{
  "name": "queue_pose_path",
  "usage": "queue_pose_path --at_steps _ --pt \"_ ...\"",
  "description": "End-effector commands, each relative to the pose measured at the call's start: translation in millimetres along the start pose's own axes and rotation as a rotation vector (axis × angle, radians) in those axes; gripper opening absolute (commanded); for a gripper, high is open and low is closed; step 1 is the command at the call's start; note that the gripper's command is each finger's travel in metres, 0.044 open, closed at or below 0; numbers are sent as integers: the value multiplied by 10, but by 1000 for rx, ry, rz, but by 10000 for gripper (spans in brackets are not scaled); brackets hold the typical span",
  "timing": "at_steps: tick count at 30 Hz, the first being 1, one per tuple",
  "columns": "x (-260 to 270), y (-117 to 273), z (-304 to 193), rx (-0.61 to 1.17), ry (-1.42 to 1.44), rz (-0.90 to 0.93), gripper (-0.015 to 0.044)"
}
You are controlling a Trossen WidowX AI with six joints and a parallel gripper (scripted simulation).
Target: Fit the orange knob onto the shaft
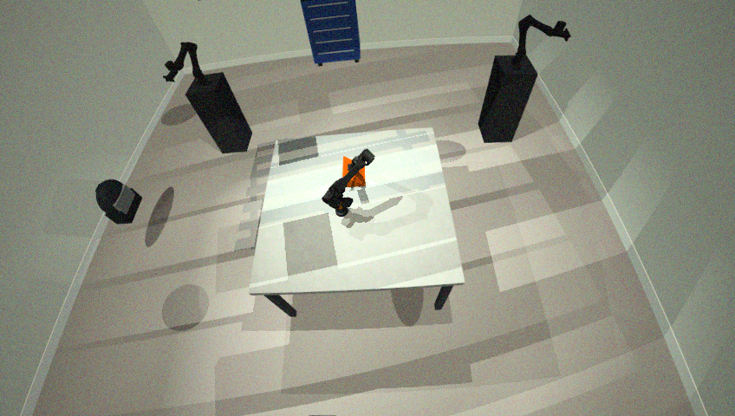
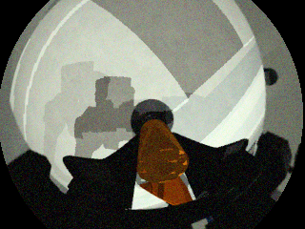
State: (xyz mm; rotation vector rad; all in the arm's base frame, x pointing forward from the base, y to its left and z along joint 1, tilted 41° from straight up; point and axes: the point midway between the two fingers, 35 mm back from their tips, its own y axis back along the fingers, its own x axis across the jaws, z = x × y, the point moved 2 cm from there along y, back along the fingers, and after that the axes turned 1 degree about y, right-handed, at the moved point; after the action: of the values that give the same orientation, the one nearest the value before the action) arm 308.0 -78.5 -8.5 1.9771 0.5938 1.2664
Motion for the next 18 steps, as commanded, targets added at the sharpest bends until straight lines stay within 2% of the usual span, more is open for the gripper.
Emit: queue_pose_path --at_steps 1,18 --pt "-16 31 17 -7 -94 0 0" --pt "-9 -27 6 -7 -94 1 0"
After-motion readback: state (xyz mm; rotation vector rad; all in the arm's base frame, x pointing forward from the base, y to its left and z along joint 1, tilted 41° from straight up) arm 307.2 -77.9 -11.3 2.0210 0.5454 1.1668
